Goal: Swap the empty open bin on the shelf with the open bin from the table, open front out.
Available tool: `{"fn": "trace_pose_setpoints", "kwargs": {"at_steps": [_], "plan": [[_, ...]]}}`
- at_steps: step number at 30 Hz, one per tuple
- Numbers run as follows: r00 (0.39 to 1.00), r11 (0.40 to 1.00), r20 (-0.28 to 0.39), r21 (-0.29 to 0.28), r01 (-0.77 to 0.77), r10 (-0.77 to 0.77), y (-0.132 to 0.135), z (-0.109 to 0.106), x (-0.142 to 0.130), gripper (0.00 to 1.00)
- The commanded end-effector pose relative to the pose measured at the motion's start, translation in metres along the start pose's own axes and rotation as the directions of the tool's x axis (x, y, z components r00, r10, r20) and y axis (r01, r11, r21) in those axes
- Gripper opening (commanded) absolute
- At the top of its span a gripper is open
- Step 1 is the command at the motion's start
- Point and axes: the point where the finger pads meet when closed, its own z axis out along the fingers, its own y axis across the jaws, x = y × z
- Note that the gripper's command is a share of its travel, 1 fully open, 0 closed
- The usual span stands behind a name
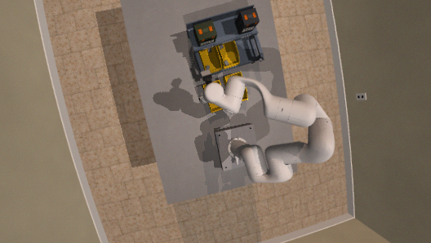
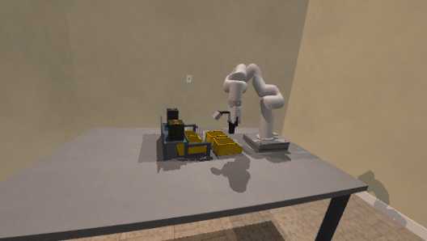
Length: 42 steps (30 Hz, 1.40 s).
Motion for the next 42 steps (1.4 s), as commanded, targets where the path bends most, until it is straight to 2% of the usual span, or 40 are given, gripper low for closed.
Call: {"fn": "trace_pose_setpoints", "kwargs": {"at_steps": [1, 7, 14, 17, 19, 24, 29, 31, 32, 36, 42], "plan": [[1.000, 1.000, -0.003, 0.001, 0.000, 0.000, 0.000, -0.001, 0.001, 0.00], [1.000, 1.000, -0.004, 0.002, -0.006, 0.006, 0.000, -0.002, 0.001, 0.00], [0.995, 0.995, -0.018, 0.014, -0.102, 0.102, 0.008, -0.014, 0.004, 0.00], [0.971, 0.972, -0.035, 0.034, -0.235, 0.236, 0.019, -0.031, 0.007, 0.00], [0.933, 0.934, -0.048, 0.052, -0.353, 0.356, 0.029, -0.045, 0.009, 0.00], [0.775, 0.777, -0.063, 0.095, -0.623, 0.629, 0.057, -0.086, 0.009, 0.00], [0.555, 0.557, -0.054, 0.124, -0.821, 0.830, 0.079, -0.113, 0.005, 0.00], [0.555, 0.557, -0.054, 0.124, -0.821, 0.830, 0.079, -0.113, 0.005, 0.00], [0.406, 0.408, -0.048, 0.140, -0.902, 0.913, 0.082, -0.114, 0.005, 0.00], [0.223, 0.225, -0.030, 0.142, -0.964, 0.974, 0.094, -0.108, 0.004, 0.00], [-0.118, -0.117, 0.001, 0.127, -0.985, 0.993, 0.112, -0.070, 0.005, 0.00]]}}
